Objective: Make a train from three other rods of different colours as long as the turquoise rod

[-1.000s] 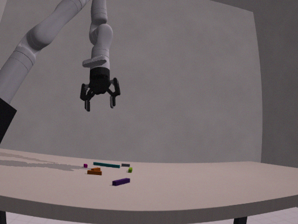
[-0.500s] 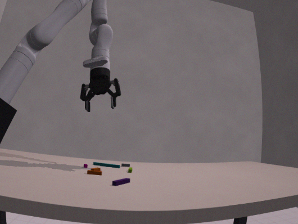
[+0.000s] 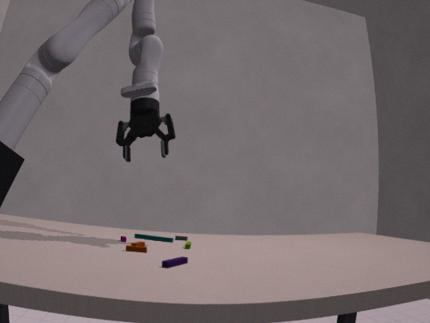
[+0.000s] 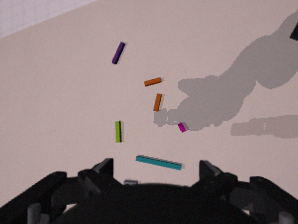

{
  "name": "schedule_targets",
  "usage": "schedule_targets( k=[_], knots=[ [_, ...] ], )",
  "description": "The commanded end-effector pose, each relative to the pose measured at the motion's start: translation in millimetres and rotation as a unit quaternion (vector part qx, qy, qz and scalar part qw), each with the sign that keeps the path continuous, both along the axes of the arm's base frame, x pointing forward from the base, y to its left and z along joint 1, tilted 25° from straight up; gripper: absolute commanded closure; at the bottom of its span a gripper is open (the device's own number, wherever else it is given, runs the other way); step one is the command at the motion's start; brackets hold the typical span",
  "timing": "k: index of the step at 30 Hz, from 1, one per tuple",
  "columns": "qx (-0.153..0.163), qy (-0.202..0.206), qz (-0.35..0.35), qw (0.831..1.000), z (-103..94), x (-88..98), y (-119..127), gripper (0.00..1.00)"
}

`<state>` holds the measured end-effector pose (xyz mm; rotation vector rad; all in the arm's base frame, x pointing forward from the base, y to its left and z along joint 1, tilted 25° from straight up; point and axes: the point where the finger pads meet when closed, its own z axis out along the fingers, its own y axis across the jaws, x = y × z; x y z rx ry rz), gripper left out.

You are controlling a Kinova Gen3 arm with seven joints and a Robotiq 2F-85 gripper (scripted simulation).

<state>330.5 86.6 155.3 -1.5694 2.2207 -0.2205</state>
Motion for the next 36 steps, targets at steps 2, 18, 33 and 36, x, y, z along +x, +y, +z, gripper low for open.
schedule_targets(
  k=[2,18,33,36],
  knots=[
    [-0.006,0.004,0.007,1.0,-3.1,-2.0,-3.0,0.0],
    [-0.012,-0.004,0.029,1.0,-3.8,2.4,-2.5,0.0],
    [-0.016,0.0,0.028,0.999,-4.6,0.2,-4.8,0.0],
    [-0.016,0.0,0.028,0.999,-4.6,0.2,-4.8,0.0]
  ],
)
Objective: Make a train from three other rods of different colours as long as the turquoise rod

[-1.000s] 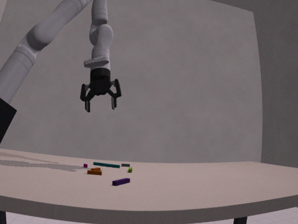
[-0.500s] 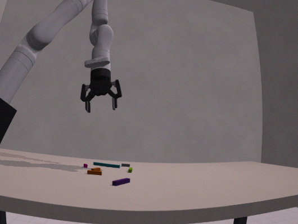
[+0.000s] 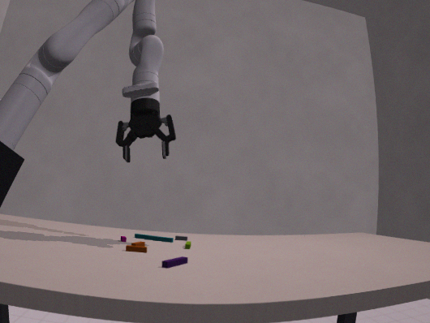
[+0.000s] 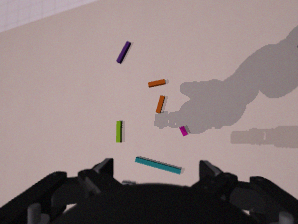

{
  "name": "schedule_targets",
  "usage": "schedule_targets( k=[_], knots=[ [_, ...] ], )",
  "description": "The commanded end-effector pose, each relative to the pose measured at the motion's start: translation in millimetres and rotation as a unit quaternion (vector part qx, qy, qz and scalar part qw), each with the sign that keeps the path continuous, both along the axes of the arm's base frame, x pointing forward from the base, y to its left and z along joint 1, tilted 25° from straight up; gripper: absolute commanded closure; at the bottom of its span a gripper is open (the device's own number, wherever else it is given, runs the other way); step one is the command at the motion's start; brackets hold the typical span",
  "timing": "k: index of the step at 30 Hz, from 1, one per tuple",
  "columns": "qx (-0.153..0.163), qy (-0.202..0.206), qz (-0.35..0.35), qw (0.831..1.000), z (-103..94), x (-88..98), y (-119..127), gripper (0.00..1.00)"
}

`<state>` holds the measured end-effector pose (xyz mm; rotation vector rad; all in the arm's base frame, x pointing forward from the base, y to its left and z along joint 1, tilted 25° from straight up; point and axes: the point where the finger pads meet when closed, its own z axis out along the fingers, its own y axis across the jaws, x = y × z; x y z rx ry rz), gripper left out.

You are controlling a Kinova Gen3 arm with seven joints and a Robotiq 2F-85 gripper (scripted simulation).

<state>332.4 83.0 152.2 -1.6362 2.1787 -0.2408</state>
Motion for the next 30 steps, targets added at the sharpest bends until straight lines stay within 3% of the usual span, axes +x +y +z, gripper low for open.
schedule_targets(
  k=[1,30],
  knots=[
    [-0.002,0.003,0.002,1.0,-1.5,-1.7,-1.2,0.0],
    [-0.022,-0.004,0.043,0.999,-5.3,2.3,-4.4,0.0]
  ],
)
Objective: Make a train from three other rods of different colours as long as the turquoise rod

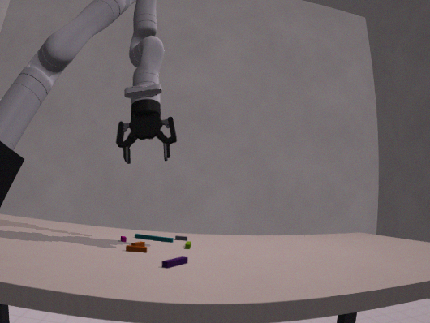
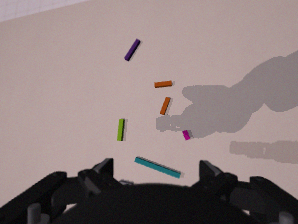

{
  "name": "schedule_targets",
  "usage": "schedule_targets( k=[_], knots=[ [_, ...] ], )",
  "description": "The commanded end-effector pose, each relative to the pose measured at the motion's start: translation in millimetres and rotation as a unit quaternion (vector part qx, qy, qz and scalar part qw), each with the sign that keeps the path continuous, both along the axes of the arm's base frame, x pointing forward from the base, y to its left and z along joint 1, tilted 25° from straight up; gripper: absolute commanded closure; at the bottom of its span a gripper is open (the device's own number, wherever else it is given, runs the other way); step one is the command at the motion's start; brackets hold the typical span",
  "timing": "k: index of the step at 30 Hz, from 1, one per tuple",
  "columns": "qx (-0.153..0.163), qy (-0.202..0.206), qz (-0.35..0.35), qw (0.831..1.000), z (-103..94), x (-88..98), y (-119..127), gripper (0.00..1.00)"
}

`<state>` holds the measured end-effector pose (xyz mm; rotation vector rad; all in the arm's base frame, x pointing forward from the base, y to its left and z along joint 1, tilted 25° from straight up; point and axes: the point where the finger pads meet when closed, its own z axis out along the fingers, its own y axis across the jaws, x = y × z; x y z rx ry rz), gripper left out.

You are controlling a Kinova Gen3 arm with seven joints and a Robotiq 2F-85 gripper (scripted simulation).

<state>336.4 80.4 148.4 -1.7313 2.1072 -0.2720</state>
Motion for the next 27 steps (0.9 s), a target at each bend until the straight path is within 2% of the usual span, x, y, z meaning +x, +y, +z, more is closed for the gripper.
schedule_targets(
  k=[1,8,9,26,27],
  knots=[
    [-0.003,0.003,0.004,1.0,-1.5,-1.7,-1.8,0.0],
    [-0.003,0.003,0.004,1.0,-1.5,-1.7,-1.8,0.0],
    [-0.01,-0.004,0.026,1.0,-3.1,1.8,-1.3,0.0],
    [-0.012,-0.001,0.025,1.0,-3.5,0.2,-3.3,0.0],
    [-0.019,-0.007,0.046,0.999,-5.1,3.4,-2.7,0.0]
  ],
)
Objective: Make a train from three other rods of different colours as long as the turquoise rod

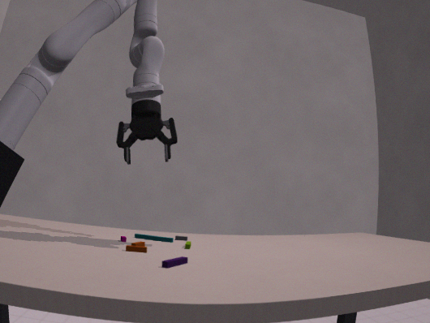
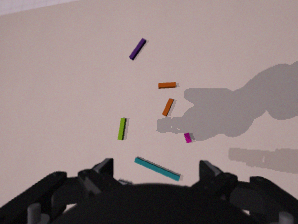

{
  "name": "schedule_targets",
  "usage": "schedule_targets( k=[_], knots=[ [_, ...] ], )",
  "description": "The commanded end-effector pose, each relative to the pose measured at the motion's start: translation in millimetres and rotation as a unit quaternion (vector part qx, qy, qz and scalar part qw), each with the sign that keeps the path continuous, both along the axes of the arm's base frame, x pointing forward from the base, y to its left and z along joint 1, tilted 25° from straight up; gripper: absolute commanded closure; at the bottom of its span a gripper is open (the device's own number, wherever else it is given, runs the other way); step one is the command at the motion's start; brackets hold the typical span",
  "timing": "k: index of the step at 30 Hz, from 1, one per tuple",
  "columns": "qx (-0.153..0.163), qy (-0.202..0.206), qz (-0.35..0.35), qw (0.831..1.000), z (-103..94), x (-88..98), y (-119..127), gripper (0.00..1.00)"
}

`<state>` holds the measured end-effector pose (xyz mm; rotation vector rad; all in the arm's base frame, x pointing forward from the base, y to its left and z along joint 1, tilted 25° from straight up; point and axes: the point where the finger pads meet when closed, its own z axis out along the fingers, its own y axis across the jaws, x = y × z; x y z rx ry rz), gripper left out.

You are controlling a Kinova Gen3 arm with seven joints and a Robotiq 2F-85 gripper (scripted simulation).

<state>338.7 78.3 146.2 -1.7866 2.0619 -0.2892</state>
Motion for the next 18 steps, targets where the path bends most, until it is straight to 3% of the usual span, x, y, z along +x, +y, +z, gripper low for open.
schedule_targets(
  k=[1,18],
  knots=[
    [-0.008,-0.003,0.023,1.0,-2.8,1.3,-0.6,0.0],
    [-0.018,-0.006,0.043,0.999,-4.8,3.0,-1.9,0.0]
  ],
)
